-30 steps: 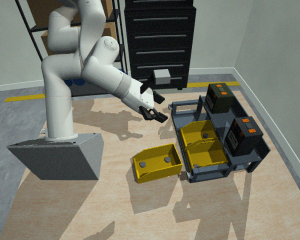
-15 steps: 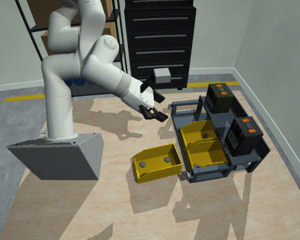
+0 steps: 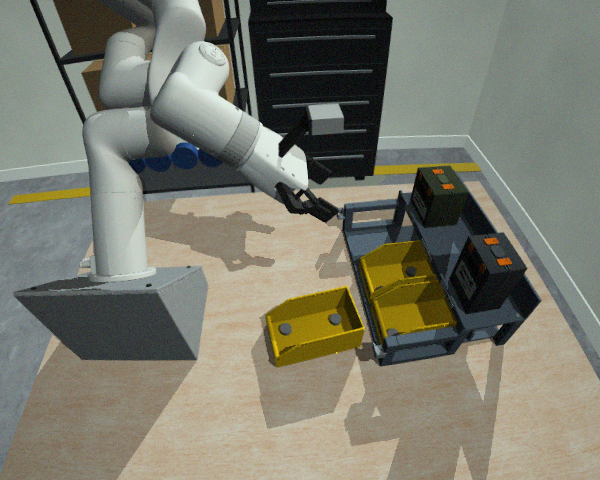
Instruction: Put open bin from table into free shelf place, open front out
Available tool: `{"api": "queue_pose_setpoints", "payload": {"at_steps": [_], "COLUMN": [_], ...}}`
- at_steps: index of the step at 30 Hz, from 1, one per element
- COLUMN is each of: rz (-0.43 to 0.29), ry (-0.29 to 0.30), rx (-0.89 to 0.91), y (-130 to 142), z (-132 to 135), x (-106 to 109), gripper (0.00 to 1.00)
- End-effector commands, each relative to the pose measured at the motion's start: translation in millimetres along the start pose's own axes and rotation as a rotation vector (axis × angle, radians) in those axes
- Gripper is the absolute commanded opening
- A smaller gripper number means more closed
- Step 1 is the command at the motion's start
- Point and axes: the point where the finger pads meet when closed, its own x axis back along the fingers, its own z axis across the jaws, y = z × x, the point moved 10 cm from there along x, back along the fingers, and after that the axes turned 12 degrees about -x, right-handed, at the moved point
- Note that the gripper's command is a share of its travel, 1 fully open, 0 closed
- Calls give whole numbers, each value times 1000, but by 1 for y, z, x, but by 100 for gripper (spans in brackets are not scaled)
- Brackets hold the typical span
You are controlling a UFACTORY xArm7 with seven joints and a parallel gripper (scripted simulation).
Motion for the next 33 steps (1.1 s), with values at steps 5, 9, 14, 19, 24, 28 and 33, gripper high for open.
{"api": "queue_pose_setpoints", "payload": {"at_steps": [5,9,14,19,24,28,33], "rz": [4,4,4,4,4,4,4], "ry": [1,1,1,1,1,1,1], "rx": [2,2,2,2,2,2,2], "y": [-31,-31,-31,-25,-25,-25,-23], "z": [-9,-9,-9,-7,-7,-7,-7], "x": [30,30,30,24,24,24,22], "gripper": [100,100,100,100,100,100,100]}}
